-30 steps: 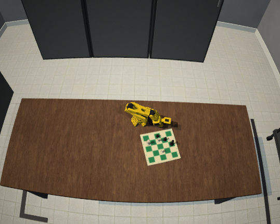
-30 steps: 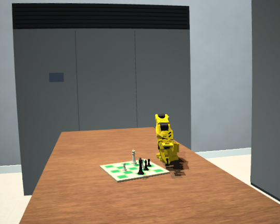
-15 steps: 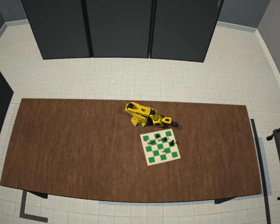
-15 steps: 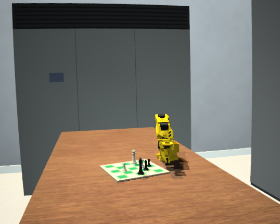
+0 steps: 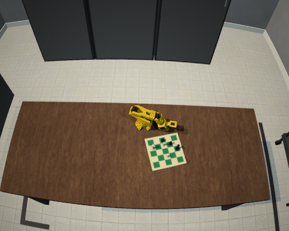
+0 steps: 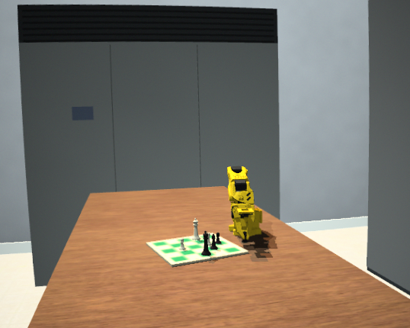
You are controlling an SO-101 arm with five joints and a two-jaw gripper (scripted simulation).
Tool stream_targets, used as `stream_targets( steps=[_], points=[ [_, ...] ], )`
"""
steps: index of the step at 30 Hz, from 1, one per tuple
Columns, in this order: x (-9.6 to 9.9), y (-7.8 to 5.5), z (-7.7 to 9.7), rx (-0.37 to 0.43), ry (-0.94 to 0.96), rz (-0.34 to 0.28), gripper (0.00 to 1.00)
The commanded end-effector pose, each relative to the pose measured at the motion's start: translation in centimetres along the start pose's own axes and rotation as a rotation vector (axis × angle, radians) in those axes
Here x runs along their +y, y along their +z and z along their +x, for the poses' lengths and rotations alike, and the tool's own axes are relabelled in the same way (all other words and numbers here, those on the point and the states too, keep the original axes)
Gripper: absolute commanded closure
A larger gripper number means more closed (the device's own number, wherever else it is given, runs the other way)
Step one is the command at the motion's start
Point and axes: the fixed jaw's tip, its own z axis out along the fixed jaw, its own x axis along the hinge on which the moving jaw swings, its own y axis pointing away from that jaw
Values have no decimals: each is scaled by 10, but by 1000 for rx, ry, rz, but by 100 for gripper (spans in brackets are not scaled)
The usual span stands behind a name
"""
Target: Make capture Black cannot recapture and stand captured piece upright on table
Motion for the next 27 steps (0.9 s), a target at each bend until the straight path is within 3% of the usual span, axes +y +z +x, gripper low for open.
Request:
stream_targets(
  steps=[1, 27],
  points=[
    [2, 4, 4, 11, 0, -7, 100],
    [2, 8, 10, 11, -1, -7, 100]
  ],
)
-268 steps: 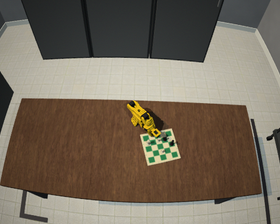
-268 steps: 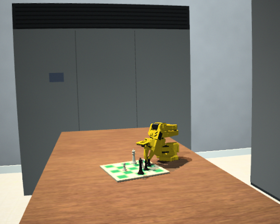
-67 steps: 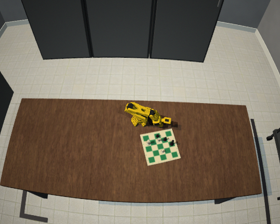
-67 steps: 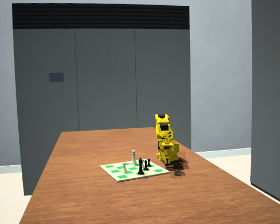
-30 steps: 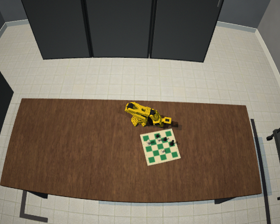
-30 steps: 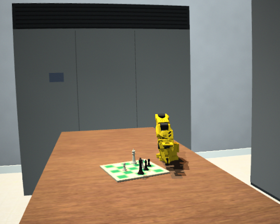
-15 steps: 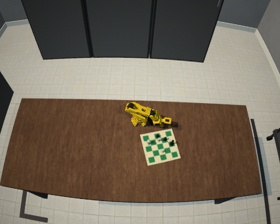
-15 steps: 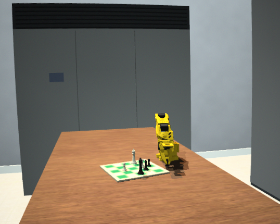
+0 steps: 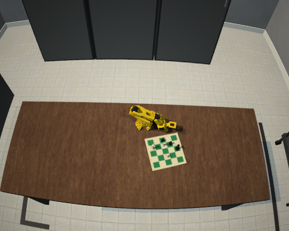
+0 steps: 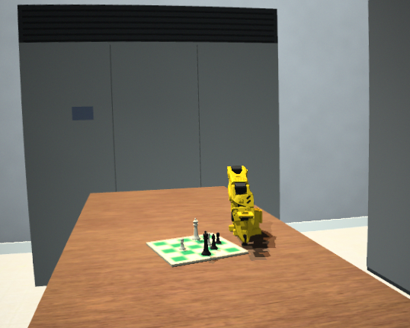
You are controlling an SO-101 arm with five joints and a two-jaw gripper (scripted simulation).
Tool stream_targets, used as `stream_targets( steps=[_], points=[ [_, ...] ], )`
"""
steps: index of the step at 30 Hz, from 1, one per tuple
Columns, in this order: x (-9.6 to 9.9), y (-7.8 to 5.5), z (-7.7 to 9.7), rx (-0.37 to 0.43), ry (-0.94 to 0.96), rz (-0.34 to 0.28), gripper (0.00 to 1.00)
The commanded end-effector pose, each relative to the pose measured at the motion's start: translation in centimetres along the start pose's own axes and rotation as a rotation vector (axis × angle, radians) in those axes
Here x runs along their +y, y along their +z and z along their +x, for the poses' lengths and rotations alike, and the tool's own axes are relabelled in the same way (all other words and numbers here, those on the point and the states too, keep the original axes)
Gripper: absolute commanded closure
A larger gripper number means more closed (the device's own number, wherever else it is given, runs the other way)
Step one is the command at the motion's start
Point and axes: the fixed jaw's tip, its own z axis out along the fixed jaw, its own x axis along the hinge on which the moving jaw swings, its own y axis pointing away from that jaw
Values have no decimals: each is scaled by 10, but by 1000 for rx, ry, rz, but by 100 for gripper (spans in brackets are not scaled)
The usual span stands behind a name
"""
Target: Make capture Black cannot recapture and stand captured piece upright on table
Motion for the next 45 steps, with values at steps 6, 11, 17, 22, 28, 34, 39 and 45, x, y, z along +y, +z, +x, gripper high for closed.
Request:
stream_targets(
  steps=[6, 11, 17, 22, 28, 34, 39, 45],
  points=[
    [2, 1, 1, 0, 0, -7, 100],
    [2, 1, 0, 0, 0, -6, 100],
    [2, 1, 0, 0, 0, -6, 100],
    [2, 0, -1, 0, 0, -6, 100],
    [2, 0, -1, 0, 0, -6, 100],
    [2, 0, -1, 0, 0, -6, 100],
    [2, 0, -1, 0, 0, -6, 98],
    [2, 0, -1, 0, 0, -6, 94]
  ],
)
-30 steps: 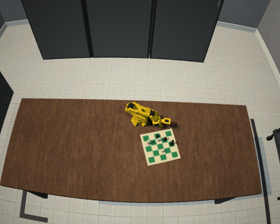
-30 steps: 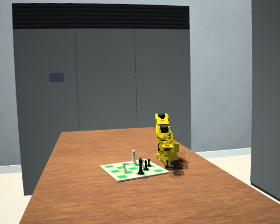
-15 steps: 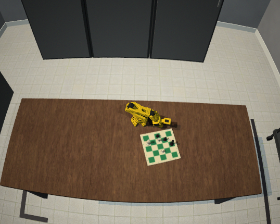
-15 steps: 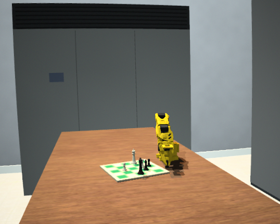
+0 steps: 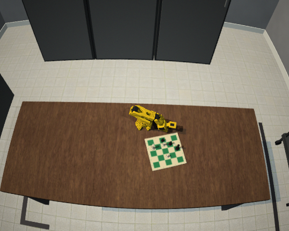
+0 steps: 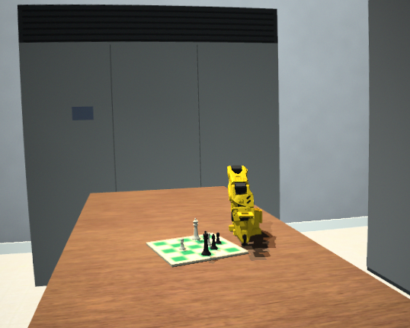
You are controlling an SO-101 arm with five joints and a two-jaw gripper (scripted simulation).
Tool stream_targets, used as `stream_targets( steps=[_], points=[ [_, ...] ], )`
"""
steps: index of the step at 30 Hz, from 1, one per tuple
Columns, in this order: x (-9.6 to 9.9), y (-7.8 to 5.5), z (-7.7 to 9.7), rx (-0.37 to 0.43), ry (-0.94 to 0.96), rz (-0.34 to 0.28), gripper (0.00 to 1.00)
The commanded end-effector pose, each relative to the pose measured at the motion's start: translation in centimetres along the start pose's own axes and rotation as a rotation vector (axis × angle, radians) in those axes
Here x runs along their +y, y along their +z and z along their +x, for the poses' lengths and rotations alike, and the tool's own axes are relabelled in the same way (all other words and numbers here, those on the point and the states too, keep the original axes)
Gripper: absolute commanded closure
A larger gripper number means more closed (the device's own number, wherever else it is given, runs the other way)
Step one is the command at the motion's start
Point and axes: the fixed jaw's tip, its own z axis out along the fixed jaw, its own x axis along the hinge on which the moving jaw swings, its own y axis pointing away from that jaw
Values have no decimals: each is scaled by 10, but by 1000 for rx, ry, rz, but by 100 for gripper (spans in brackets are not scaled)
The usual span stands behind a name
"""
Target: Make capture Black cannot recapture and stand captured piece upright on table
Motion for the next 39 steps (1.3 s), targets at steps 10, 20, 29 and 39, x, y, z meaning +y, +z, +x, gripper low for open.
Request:
stream_targets(
  steps=[10, 20, 29, 39],
  points=[
    [2, 0, -1, -5, 0, -6, 91],
    [4, 0, -1, -5, 0, -13, 91],
    [5, 0, -1, -5, 1, -18, 91],
    [5, -4, -4, -5, 1, -18, 91]
  ],
)
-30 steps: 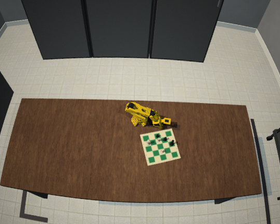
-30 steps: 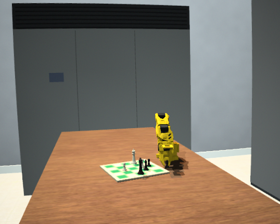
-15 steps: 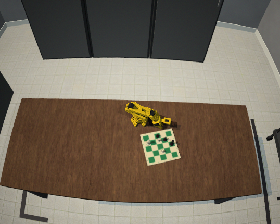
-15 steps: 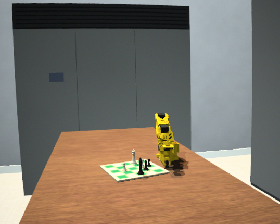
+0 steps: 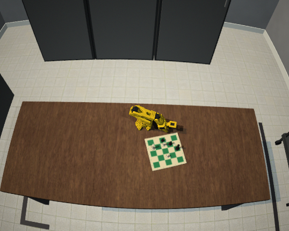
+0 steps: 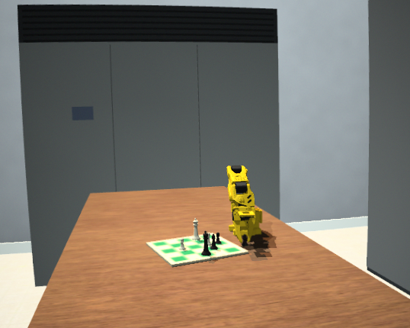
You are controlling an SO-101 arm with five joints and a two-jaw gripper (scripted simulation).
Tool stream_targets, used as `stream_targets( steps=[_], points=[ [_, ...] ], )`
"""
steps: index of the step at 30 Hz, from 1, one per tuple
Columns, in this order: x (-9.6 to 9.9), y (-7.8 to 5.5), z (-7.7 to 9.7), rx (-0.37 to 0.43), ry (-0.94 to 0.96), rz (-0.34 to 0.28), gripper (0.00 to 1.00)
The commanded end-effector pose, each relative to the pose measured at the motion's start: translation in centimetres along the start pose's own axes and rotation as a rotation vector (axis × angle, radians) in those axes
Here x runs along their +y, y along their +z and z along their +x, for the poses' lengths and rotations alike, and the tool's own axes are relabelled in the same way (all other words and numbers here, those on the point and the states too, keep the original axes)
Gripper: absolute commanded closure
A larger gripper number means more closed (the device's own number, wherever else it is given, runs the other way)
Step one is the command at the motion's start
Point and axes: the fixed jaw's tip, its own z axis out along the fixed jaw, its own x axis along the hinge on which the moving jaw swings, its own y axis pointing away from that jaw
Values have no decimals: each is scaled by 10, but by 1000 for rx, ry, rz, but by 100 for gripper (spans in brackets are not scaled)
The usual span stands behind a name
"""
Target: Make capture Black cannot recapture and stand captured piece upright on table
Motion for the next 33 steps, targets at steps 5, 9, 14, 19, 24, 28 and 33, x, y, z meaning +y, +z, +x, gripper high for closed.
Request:
stream_targets(
  steps=[5, 9, 14, 19, 24, 28, 33],
  points=[
    [2, -7, -4, -1, 0, -7, 91],
    [2, -15, -9, -1, 0, -7, 91],
    [2, -27, -16, -1, 0, -7, 91],
    [2, -35, -20, -1, 0, -7, 91],
    [2, -47, -27, -1, 0, -7, 91],
    [2, -55, -32, -1, 0, -7, 91],
    [2, -62, -36, -1, 0, -7, 91]
  ],
)
